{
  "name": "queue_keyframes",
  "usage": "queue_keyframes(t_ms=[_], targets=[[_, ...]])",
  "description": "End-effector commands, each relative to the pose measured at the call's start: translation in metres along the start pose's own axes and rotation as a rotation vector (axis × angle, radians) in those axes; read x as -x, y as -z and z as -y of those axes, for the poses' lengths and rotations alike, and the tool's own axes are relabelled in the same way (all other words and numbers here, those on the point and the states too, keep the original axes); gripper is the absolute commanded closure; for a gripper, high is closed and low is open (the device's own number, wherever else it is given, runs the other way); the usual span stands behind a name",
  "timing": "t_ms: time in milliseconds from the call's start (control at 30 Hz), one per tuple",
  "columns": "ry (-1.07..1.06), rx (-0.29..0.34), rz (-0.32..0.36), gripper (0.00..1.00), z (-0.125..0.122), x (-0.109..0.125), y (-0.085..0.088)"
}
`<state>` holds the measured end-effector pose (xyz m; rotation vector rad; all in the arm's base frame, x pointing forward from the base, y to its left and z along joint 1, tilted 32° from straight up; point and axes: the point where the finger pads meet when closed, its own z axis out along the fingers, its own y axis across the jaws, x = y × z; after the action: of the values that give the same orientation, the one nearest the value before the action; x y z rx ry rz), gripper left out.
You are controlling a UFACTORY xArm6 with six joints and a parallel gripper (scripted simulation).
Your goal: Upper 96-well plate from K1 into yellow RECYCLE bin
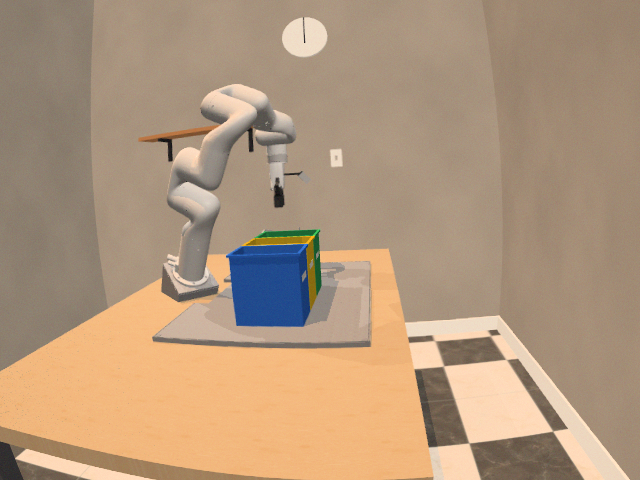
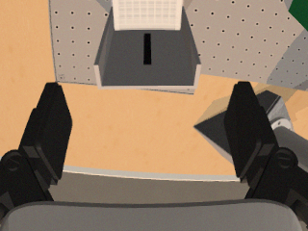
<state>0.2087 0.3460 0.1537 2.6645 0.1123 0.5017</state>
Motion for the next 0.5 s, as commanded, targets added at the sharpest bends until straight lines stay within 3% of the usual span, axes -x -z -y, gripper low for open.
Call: queue_keyframes(t_ms=[0,467], targets=[[-0.001,-0.003,-0.001,0.0,0.001,-0.001,-0.004],[-0.001,-0.003,-0.001,0.0,0.001,-0.001,-0.024]])
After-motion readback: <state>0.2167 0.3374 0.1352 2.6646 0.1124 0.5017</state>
